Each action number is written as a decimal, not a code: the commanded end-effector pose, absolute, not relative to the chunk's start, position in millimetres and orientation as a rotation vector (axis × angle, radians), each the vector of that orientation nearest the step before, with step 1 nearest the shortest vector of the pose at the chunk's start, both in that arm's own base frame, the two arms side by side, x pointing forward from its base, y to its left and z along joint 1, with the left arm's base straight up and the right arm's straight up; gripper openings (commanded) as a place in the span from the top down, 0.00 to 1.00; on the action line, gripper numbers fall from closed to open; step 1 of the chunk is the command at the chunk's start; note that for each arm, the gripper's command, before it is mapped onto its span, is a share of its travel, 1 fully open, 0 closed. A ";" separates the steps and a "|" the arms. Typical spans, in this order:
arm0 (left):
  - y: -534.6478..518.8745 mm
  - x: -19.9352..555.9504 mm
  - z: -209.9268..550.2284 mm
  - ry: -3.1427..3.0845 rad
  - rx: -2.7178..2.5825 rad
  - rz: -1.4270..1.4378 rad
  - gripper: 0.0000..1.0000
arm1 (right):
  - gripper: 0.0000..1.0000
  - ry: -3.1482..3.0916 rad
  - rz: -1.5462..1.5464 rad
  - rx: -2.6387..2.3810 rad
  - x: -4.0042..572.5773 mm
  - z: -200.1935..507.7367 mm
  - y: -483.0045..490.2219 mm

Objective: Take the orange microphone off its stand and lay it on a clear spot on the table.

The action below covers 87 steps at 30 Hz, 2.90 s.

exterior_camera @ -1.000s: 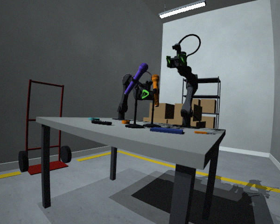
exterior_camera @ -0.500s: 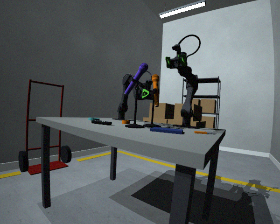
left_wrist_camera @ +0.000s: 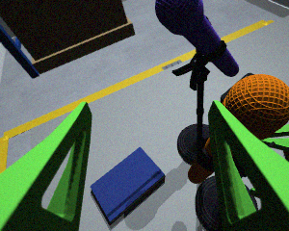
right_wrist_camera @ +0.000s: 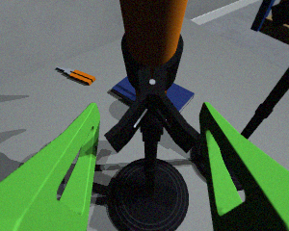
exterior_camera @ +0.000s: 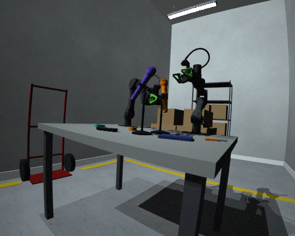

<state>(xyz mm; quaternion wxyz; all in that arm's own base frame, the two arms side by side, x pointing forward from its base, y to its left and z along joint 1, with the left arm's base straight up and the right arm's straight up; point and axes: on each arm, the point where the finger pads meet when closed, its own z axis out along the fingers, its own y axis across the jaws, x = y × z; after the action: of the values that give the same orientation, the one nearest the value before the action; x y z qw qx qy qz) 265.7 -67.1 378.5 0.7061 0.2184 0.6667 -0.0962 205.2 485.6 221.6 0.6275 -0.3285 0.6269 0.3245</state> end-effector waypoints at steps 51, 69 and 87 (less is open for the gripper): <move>-150.2 262.2 342.4 1.334 0.712 -0.304 0.21 | 0.28 1.422 0.754 -0.738 209.8 234.1 491.0; -153.0 264.6 346.0 1.332 0.717 -0.319 1.00 | 0.28 1.423 0.753 -0.739 209.8 233.8 491.0; -153.0 265.4 348.0 1.332 0.706 -0.325 1.00 | 0.90 1.423 0.754 -0.741 209.5 233.5 491.3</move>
<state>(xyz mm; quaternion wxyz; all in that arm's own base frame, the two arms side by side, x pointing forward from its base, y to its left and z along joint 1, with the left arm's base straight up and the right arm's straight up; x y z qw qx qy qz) 271.5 -152.2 316.6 0.6918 0.3211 0.6307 -0.1429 206.1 485.3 220.6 0.6266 -0.3298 0.6281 0.3225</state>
